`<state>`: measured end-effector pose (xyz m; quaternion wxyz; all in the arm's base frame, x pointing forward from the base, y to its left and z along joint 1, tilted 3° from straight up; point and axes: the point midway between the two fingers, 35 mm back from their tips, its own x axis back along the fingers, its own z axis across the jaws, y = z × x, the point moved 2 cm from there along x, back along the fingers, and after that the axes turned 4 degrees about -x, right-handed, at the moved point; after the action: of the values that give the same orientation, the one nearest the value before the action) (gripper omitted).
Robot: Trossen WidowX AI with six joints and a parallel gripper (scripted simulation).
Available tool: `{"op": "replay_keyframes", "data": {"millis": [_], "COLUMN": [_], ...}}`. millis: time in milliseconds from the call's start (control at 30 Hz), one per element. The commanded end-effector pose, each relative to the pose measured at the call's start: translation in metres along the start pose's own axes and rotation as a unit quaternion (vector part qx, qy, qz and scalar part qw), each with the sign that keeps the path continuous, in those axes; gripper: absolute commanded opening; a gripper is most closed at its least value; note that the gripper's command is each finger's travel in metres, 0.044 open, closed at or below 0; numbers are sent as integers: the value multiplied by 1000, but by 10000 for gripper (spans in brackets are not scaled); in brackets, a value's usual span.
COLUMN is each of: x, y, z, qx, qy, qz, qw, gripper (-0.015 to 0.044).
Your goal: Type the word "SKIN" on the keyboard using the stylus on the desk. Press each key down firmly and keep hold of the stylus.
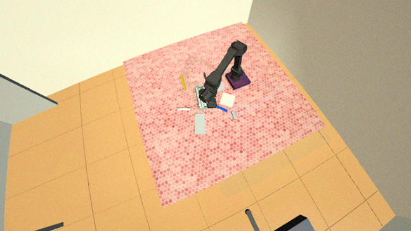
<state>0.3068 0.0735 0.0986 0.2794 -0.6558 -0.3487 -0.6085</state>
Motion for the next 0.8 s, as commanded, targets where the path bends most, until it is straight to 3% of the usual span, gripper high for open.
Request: {"op": "replay_keyframes", "data": {"millis": [0,233,767], "x": [-10,-13,-14], "y": [-50,-93,-95], "z": [22,36,37], "qx": [-139,-268,-272], "qy": [-44,-17,-15], "qz": [-88,-190,-193], "qw": [985,944,942], "gripper": [150,150,150]}}
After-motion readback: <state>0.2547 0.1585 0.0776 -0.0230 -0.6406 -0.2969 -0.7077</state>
